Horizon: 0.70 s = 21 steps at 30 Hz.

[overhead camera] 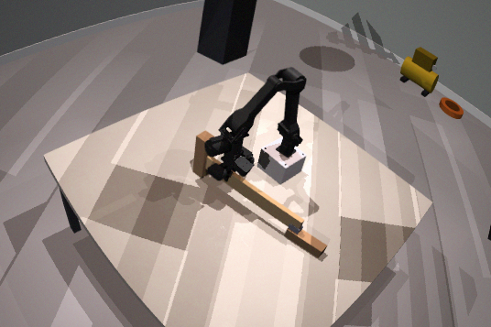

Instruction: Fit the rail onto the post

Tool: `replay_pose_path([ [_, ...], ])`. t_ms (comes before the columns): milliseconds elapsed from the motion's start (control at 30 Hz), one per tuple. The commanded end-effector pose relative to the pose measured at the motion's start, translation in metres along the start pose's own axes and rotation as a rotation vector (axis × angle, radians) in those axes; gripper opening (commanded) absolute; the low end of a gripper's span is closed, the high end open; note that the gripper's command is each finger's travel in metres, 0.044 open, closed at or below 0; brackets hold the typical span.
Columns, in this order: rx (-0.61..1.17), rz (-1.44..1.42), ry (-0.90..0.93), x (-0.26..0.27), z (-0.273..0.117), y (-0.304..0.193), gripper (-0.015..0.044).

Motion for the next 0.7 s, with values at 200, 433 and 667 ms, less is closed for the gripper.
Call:
replay_pose_path([
  [200,-0.003,-0.002,-0.001,0.0001,0.0002,-0.0004,0.0026],
  [433,-0.003,-0.002,-0.001,0.0001,0.0002,-0.0004,0.021],
  [667,-0.003,-0.002,-0.001,0.0001,0.0002,-0.0004,0.0394],
])
Point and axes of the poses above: the point midway between the two fingers, 35 mm back from their tips, its own z axis out along the fingers, its own x axis across the jaws, y = z × x, the point moved 7 cm from there along -z, back along the fingers, and after that the axes turned 11 degrees about -z, right-handed, at the moved point
